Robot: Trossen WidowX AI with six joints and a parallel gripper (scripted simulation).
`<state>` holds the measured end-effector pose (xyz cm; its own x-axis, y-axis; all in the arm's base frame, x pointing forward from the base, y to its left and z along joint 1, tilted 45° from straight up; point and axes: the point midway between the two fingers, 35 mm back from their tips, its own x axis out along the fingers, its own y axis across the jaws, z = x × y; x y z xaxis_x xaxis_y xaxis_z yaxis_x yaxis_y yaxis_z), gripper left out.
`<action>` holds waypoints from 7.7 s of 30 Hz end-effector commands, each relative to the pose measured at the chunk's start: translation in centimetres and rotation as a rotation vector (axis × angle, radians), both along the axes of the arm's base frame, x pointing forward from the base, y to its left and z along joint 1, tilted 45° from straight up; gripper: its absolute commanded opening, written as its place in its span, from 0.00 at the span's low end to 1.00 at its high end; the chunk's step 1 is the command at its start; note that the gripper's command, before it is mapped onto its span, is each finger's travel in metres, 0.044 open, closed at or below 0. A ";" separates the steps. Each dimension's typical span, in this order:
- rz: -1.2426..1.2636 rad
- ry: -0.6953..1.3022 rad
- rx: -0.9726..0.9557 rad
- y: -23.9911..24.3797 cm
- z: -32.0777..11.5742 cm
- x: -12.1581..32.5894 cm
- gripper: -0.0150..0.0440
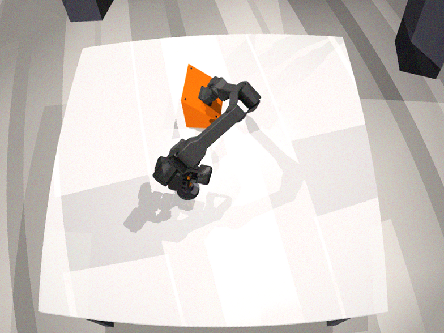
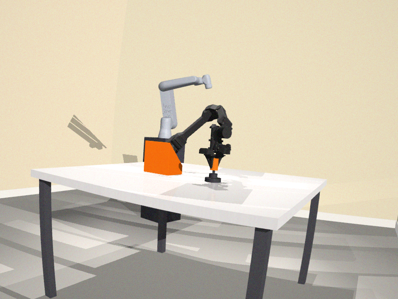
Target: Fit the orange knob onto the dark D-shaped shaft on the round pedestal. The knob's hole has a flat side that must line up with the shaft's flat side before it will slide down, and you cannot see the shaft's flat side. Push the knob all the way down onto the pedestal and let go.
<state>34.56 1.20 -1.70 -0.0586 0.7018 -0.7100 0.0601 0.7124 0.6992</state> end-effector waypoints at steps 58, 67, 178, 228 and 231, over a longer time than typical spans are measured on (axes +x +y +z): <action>-0.301 0.293 -0.024 -0.3 0.1 0.0 0.25; -0.301 0.293 -0.023 -0.1 0.1 0.2 0.25; -0.747 0.735 -0.059 0.0 -0.1 0.2 0.25; -0.895 0.882 -0.071 0.1 -0.2 0.1 0.25; -0.894 0.880 -0.071 0.2 -0.2 0.1 0.25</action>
